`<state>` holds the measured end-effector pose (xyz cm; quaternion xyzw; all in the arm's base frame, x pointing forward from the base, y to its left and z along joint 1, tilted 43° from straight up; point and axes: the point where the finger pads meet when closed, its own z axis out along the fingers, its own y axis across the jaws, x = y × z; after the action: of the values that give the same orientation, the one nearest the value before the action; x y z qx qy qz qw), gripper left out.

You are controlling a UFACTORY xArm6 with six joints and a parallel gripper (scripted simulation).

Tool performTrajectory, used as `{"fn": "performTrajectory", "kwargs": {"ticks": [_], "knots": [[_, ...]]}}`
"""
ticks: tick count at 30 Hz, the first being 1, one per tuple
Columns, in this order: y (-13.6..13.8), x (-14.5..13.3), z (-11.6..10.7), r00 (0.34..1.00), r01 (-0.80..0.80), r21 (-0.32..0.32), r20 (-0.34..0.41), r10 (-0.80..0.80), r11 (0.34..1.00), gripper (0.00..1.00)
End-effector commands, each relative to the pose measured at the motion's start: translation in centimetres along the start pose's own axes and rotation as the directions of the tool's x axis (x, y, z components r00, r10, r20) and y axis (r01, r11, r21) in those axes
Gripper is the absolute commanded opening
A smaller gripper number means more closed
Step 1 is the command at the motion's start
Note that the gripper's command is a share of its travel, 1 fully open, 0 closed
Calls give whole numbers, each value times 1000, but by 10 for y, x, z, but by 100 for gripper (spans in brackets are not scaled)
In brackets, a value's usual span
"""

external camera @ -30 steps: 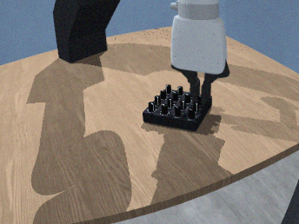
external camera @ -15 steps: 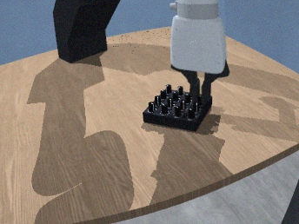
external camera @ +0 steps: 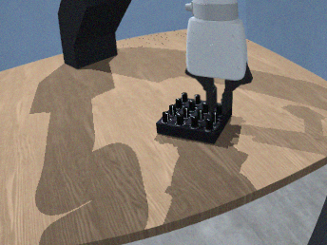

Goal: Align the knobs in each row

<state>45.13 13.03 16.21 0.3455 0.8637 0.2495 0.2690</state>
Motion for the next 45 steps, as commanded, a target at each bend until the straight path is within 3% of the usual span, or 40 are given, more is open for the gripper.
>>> {"fn": "performTrajectory", "kwargs": {"ticks": [1, 17, 45], "knots": [[1, 0, 0, 1000, 0, -6, 7, 0, 1000, 19], [1, 0, -2, 1000, 0, -6, 7, 0, 1000, 19], [0, 0, -33, 1000, 0, -6, 7, 0, 1000, 19]]}}
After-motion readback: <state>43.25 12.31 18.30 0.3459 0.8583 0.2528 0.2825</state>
